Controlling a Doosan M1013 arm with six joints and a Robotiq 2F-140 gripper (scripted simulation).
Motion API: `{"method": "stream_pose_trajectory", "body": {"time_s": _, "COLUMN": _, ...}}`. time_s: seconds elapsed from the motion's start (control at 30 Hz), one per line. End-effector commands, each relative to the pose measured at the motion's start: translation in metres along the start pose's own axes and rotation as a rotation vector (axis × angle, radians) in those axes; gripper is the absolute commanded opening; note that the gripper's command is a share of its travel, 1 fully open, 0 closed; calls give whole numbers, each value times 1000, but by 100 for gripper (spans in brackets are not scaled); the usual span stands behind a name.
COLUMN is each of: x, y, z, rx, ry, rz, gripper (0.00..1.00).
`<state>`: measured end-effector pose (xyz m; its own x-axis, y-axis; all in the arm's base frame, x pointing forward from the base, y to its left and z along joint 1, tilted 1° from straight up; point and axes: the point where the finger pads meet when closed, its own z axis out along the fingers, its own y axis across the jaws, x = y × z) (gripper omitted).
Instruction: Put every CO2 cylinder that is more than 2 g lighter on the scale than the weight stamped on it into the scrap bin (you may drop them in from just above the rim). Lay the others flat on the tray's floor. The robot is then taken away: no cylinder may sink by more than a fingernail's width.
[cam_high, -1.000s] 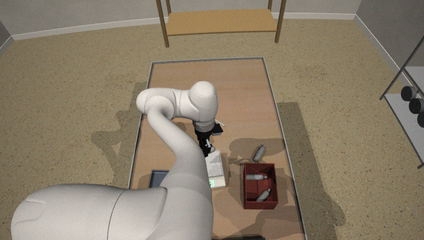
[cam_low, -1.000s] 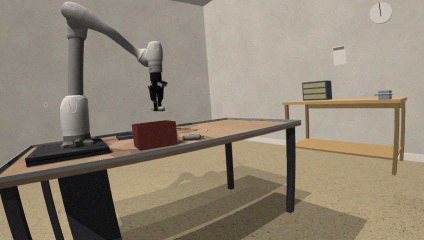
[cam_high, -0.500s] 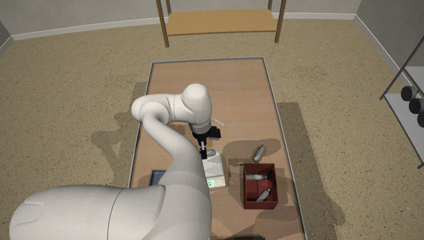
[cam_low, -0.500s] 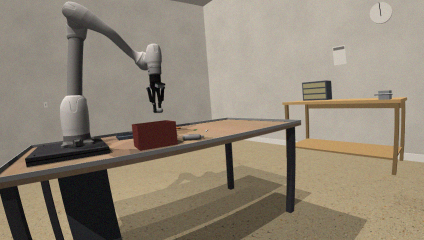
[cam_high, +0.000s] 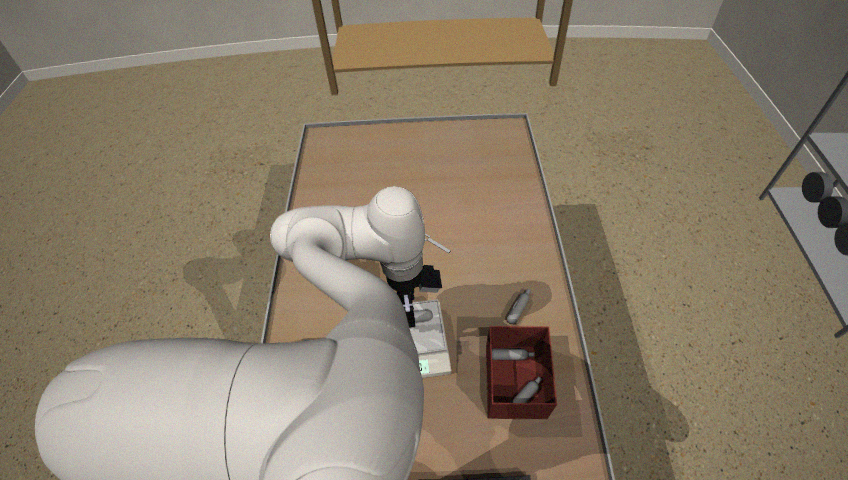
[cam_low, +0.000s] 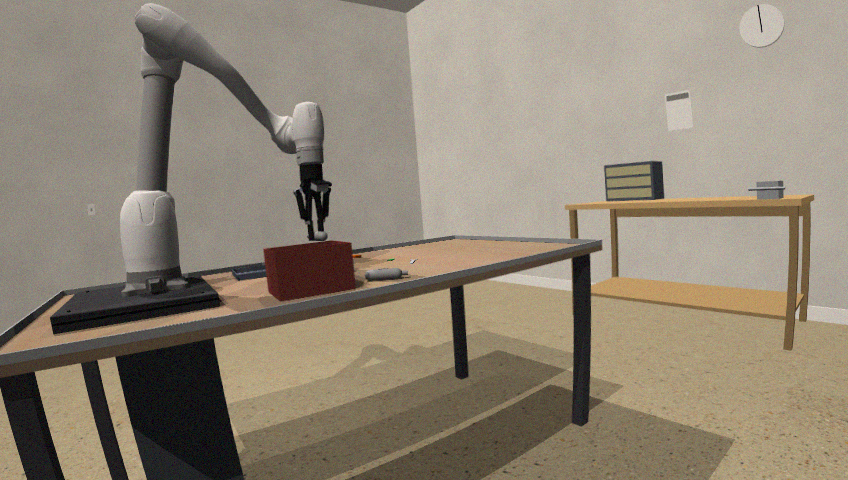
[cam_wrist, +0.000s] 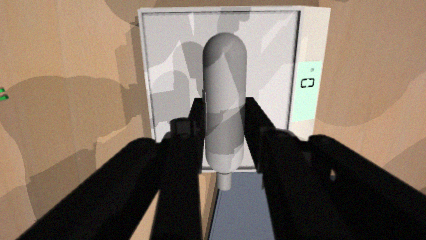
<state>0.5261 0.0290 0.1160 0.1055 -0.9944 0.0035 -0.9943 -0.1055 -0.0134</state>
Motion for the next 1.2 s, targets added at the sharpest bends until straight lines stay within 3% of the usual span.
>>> {"method": "stream_pose_trajectory", "body": {"time_s": 0.0, "x": 0, "y": -1, "z": 13, "rx": 1, "ry": 0, "rz": 0, "gripper": 10}}
{"method": "stream_pose_trajectory", "body": {"time_s": 0.27, "x": 0, "y": -1, "z": 37, "rx": 1, "ry": 0, "rz": 0, "gripper": 10}}
{"method": "stream_pose_trajectory", "body": {"time_s": 0.93, "x": 0, "y": -1, "z": 45, "rx": 1, "ry": 0, "rz": 0, "gripper": 10}}
{"method": "stream_pose_trajectory", "body": {"time_s": 0.97, "x": 0, "y": -1, "z": 45, "rx": 1, "ry": 0, "rz": 0, "gripper": 40}}
{"method": "stream_pose_trajectory", "body": {"time_s": 1.17, "x": 0, "y": -1, "z": 45, "rx": 1, "ry": 0, "rz": 0, "gripper": 40}}
